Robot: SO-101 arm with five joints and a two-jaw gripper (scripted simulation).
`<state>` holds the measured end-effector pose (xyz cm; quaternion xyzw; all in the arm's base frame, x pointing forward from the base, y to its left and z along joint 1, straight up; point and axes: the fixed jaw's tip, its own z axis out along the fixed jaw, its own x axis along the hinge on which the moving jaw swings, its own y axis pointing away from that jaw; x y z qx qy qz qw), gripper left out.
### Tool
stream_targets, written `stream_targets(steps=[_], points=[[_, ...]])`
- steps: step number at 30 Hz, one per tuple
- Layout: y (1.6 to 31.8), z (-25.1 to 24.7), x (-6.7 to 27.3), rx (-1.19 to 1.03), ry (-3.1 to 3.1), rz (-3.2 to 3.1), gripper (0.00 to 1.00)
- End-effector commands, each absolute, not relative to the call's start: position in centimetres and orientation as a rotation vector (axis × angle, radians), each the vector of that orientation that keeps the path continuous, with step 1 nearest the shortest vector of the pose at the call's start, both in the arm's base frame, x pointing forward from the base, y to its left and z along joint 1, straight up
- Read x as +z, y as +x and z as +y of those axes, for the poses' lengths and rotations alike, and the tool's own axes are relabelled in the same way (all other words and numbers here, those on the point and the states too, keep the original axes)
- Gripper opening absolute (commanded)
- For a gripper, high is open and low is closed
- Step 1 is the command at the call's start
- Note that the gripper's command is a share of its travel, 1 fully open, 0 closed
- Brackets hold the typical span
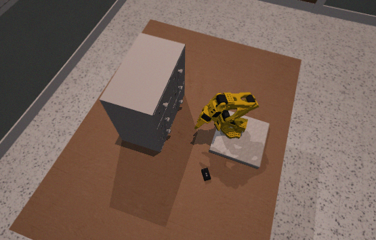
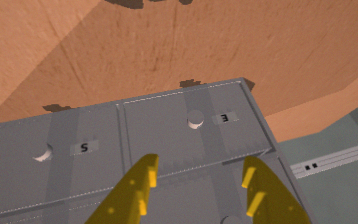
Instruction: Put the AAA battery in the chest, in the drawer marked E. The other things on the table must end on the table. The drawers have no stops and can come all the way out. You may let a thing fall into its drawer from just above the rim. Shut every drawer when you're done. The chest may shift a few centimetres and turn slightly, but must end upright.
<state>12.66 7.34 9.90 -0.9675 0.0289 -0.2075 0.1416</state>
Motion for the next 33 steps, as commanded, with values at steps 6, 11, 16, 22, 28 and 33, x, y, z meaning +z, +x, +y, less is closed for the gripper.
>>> stream_targets(steps=[6, 11, 16, 22, 28, 33], points=[[12.64, 7.19, 10.2, -0.571, -2.737, 0.34, 0.21], [12.59, 7.17, 10.16, -0.54, -2.693, 0.508, 0.21], [12.54, 7.16, 10.14, -0.507, -2.639, 0.673, 0.21], [12.5, 7.16, 10.12, -0.479, -2.59, 0.802, 0.21], [12.45, 7.17, 10.1, -0.437, -2.507, 0.99, 0.21], [12.42, 7.18, 10.09, -0.401, -2.428, 1.14, 0.21]])
